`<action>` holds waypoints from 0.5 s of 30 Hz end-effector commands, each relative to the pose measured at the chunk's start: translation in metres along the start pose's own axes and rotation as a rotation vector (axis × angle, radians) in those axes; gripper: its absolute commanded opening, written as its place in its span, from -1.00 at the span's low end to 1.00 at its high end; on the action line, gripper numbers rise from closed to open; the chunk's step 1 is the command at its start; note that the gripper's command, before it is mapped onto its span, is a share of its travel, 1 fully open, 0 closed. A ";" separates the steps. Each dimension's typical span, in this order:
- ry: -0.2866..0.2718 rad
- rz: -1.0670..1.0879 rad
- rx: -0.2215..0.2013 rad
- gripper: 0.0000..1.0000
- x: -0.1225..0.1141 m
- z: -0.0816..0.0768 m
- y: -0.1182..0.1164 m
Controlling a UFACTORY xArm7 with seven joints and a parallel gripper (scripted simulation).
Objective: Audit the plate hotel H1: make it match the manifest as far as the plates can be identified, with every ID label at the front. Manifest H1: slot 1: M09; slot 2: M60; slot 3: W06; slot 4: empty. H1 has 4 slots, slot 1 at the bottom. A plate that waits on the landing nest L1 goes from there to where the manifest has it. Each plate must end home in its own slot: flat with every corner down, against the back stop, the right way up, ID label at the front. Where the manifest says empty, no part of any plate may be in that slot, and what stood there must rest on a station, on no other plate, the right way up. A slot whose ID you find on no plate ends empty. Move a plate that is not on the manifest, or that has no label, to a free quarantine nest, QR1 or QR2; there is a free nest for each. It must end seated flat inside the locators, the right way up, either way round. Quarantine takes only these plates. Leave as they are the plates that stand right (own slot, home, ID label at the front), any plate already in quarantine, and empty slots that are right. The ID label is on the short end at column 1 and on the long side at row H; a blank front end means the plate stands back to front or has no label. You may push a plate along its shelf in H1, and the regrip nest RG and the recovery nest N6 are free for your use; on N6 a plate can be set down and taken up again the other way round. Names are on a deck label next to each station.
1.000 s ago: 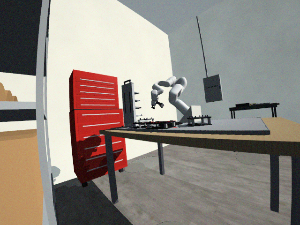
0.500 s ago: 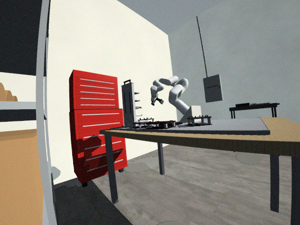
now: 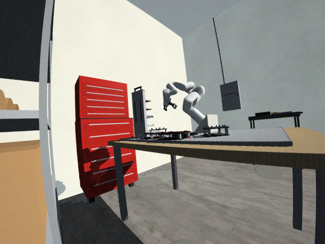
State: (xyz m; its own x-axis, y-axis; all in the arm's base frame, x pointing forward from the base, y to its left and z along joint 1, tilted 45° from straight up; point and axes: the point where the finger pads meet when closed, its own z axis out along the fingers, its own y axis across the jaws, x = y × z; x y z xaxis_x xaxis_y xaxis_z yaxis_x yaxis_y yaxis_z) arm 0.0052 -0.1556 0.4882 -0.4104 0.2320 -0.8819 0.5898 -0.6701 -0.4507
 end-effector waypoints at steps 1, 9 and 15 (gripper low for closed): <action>-0.001 0.003 -0.001 1.00 -0.008 -0.007 -0.011; -0.001 0.003 -0.001 1.00 -0.020 -0.018 -0.032; -0.001 0.003 -0.001 1.00 -0.027 -0.024 -0.042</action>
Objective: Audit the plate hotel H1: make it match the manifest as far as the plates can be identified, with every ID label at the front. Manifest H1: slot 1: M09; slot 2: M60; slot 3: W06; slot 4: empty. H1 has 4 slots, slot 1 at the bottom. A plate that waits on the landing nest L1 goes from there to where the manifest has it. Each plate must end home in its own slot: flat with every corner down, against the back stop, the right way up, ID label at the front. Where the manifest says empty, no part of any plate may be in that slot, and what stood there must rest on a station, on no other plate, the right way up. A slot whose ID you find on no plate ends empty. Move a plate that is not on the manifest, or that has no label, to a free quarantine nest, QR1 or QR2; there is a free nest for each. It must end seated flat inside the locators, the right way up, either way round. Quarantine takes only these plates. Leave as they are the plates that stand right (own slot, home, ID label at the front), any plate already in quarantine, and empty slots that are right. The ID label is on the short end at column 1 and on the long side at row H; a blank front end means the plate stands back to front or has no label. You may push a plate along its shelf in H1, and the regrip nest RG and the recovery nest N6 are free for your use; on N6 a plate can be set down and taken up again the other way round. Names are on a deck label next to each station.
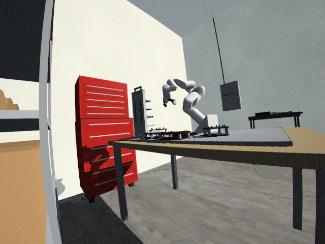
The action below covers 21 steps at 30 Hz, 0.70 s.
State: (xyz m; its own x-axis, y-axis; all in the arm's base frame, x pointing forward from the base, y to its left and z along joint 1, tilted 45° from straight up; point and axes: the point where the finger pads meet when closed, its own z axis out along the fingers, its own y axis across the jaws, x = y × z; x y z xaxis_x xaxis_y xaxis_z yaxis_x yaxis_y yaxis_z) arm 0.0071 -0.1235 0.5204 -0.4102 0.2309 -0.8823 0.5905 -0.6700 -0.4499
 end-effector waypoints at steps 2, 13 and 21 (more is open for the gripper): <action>0.000 0.002 -0.001 1.00 -0.008 -0.007 -0.012; 0.000 0.002 -0.001 1.00 -0.026 -0.023 -0.041; 0.000 0.002 -0.001 1.00 -0.035 -0.031 -0.056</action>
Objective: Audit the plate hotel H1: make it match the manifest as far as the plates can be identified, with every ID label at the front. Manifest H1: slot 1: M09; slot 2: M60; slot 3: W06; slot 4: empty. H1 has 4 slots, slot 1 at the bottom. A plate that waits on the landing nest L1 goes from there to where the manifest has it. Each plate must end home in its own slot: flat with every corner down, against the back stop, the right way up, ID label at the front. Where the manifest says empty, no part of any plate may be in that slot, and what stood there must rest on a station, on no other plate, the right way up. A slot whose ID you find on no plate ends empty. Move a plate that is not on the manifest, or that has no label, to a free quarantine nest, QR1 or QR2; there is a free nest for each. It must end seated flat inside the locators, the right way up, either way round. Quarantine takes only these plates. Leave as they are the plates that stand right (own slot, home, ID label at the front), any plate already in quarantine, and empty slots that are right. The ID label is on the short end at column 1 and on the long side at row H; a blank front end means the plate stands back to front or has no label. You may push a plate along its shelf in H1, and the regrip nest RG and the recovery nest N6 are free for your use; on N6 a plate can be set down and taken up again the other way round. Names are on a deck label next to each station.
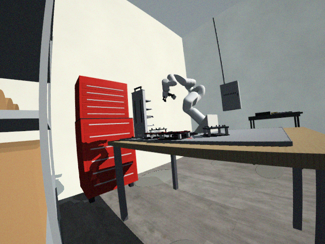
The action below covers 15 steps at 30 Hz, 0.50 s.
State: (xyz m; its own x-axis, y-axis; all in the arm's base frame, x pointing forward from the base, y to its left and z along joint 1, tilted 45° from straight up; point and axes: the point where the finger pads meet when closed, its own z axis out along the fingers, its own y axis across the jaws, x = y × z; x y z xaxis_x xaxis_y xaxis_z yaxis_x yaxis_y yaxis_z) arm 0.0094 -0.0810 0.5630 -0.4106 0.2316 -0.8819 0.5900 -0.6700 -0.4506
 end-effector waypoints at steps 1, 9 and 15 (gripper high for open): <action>-0.001 0.002 -0.001 1.00 -0.008 -0.007 -0.012; -0.001 0.002 -0.001 1.00 -0.021 -0.018 -0.033; -0.001 0.002 -0.001 1.00 -0.027 -0.024 -0.043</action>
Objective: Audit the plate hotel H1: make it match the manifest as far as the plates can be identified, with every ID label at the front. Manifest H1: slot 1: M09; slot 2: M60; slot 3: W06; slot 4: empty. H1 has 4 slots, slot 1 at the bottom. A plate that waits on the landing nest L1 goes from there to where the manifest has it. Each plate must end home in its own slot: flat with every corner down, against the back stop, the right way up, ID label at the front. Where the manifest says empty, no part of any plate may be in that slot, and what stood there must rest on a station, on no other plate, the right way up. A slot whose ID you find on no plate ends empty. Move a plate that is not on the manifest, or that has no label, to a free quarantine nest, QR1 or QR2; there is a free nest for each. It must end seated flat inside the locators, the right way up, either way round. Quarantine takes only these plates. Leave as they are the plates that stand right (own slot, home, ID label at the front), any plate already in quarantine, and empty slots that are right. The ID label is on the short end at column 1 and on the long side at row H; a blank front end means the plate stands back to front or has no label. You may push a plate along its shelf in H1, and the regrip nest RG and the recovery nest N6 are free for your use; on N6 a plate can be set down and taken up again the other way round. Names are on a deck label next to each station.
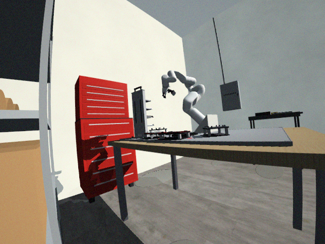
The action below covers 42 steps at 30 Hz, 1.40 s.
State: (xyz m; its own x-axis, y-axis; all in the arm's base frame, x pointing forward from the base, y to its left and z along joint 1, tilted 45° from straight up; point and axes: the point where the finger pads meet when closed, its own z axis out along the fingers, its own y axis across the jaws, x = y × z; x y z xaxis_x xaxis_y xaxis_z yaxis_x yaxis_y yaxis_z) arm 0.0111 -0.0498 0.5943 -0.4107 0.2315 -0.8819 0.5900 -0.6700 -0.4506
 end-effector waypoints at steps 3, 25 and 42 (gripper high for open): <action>-0.001 0.002 -0.001 1.00 -0.011 -0.009 -0.017; -0.001 0.002 -0.001 1.00 -0.026 -0.023 -0.041; 0.095 0.292 -0.169 1.00 -0.017 0.011 -0.007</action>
State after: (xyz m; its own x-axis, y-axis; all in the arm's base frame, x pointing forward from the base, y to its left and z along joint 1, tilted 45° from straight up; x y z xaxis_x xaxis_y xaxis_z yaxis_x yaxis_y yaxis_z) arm 0.0075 -0.0474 0.6170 -0.2170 0.1458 -0.9652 0.7444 -0.6150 -0.2602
